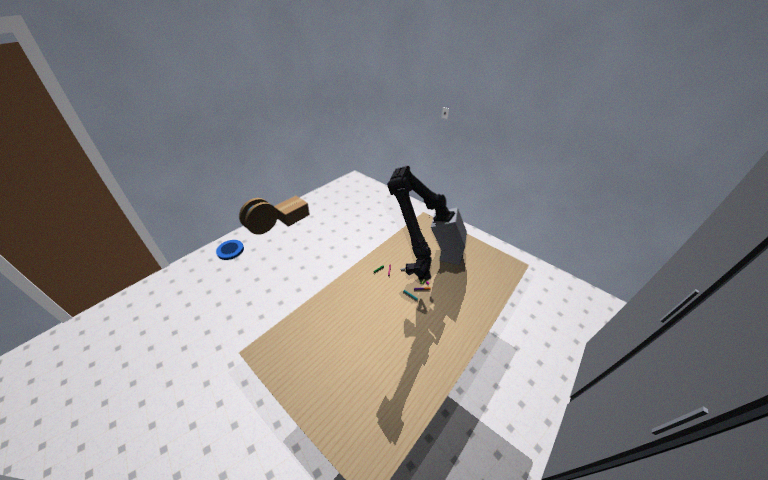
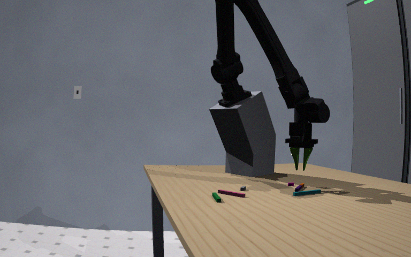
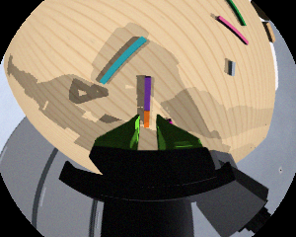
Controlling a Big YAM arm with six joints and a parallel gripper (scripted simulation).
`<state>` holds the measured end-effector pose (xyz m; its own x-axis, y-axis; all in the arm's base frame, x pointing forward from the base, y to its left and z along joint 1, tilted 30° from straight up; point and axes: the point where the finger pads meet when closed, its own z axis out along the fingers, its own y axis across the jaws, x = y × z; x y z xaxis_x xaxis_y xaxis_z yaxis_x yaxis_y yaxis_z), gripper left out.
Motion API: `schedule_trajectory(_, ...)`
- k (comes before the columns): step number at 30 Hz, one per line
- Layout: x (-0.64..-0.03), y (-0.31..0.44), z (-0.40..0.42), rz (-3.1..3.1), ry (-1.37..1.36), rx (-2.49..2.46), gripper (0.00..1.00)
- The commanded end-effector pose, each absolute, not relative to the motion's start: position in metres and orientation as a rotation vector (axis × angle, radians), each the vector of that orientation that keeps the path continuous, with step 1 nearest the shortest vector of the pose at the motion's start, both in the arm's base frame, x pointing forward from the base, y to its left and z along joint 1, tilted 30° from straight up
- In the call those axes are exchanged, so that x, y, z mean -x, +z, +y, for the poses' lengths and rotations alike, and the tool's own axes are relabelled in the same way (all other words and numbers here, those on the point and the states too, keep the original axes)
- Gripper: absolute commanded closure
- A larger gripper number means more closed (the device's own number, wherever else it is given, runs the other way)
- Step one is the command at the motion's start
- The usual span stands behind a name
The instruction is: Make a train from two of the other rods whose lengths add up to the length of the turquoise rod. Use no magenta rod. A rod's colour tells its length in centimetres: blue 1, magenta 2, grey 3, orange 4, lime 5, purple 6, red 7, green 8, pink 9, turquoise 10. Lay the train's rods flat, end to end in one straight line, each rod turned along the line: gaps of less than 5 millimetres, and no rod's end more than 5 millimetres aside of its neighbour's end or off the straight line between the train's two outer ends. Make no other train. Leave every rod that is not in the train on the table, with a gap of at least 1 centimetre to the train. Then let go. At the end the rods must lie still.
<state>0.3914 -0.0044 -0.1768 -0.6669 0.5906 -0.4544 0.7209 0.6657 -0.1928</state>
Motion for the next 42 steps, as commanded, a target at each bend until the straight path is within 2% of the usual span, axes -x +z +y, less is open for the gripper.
schedule_trajectory(1, -0.395, -0.157, 0.008, 2.502, -0.491, -1.046, 0.78)
schedule_trajectory(12, -0.396, -0.141, 0.012, 2.492, -0.488, -1.066, 0.78)
schedule_trajectory(13, -0.395, -0.143, 0.012, 2.494, -0.490, -1.066, 0.00)
schedule_trajectory(42, -0.389, -0.131, 0.022, 2.502, -0.489, -1.047, 0.00)
